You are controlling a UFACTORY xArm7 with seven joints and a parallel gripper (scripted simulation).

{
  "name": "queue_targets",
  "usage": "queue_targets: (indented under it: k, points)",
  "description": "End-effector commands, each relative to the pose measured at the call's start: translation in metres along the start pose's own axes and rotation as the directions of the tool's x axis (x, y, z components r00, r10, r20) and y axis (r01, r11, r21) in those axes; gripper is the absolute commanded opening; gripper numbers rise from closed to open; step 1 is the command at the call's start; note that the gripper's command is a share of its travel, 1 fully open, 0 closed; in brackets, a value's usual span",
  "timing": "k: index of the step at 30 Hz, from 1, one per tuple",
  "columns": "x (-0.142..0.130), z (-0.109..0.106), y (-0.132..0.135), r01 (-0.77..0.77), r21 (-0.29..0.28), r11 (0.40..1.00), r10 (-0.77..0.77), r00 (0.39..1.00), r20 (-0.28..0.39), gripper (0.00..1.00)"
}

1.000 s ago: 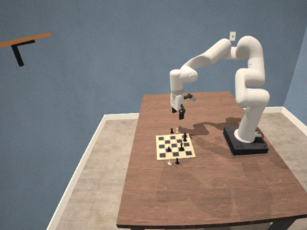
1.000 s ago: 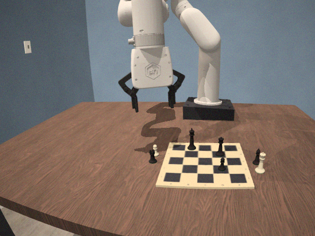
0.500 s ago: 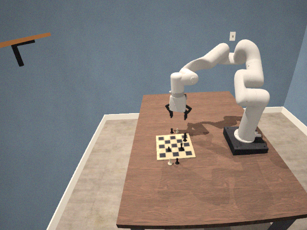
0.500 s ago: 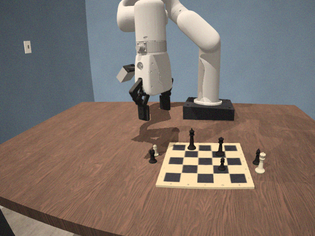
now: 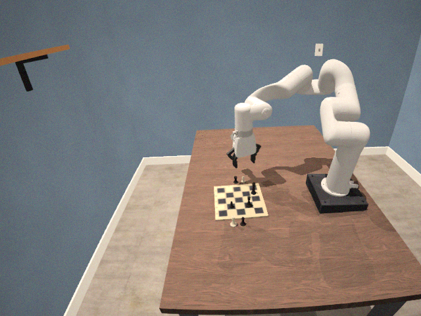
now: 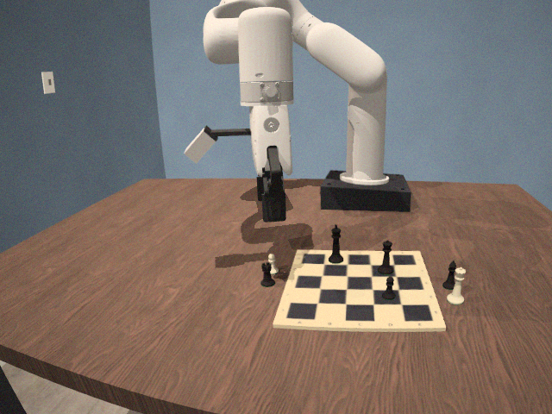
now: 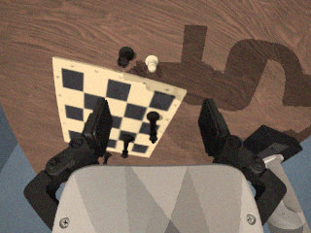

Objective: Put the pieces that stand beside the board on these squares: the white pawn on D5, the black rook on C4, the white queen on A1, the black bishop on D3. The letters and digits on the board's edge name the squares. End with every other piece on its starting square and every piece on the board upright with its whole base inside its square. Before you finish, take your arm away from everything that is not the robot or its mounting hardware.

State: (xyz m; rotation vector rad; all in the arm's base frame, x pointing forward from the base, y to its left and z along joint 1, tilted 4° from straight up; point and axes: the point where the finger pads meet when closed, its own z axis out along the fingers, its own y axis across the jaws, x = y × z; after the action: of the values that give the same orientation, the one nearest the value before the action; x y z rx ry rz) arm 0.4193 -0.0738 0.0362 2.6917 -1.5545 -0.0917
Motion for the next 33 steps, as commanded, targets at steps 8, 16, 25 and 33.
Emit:
queue_targets:
  k: [8,16,25,33]
  points:
    - [0.0033,0.0038,-0.0028,0.603,0.014,0.797,-0.603,0.797,-0.006,1.0]
    - [0.0036,0.0042,-0.0029,0.854,0.025,0.52,-0.854,0.52,-0.004,1.0]
    - [0.0036,0.0042,-0.0029,0.891,0.032,0.453,-0.891,0.453,0.0,0.34]
    - [0.0036,0.0042,-0.0029,0.891,0.032,0.453,-0.891,0.453,0.0,0.34]
